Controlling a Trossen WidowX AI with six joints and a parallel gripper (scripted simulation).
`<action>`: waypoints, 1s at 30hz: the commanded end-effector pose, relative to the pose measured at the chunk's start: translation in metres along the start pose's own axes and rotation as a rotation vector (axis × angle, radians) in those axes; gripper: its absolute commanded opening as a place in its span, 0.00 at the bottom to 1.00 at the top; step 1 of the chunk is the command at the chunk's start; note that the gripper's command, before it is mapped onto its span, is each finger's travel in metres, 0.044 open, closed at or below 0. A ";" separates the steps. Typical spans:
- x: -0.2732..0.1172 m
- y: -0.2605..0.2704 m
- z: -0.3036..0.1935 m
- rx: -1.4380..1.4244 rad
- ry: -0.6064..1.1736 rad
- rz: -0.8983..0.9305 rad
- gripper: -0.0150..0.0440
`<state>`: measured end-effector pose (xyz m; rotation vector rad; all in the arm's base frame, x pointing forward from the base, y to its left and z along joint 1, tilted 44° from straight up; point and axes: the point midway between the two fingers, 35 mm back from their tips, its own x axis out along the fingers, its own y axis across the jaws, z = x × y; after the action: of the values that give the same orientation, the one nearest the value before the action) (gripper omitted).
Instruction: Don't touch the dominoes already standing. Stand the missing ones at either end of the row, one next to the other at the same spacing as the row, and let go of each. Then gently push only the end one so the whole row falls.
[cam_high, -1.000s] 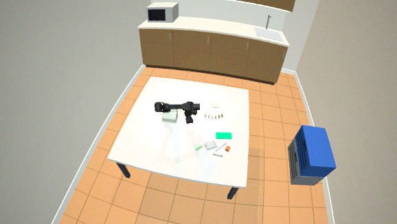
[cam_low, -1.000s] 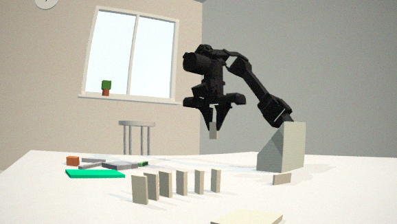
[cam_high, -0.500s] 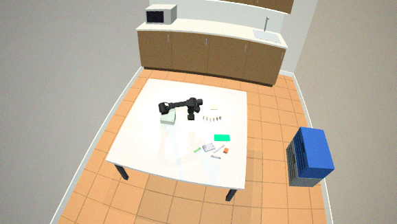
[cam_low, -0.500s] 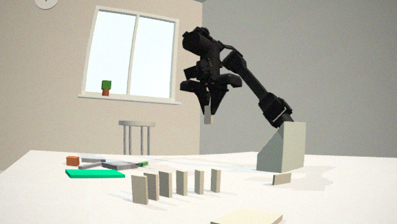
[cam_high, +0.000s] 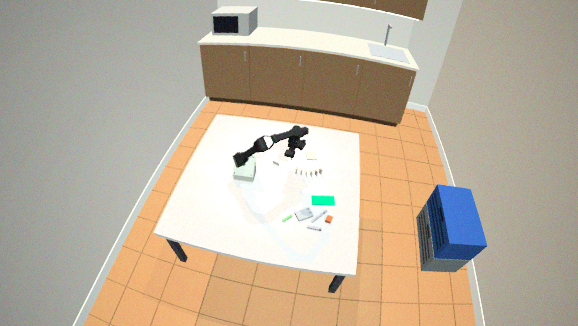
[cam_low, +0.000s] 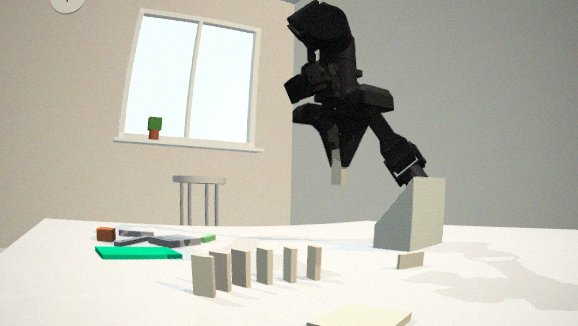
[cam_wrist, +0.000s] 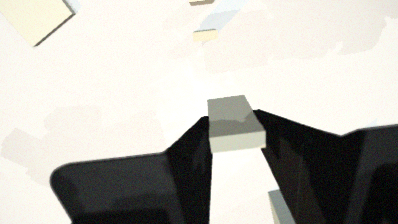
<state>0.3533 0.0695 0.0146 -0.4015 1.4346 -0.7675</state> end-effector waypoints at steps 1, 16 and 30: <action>0.001 0.009 0.004 0.042 -0.002 0.006 0.44; 0.064 0.011 0.007 0.023 0.016 0.004 0.44; 0.132 0.008 0.004 0.043 -0.004 0.001 0.44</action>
<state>0.3577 -0.0100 -0.0784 -0.3549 1.4103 -0.7953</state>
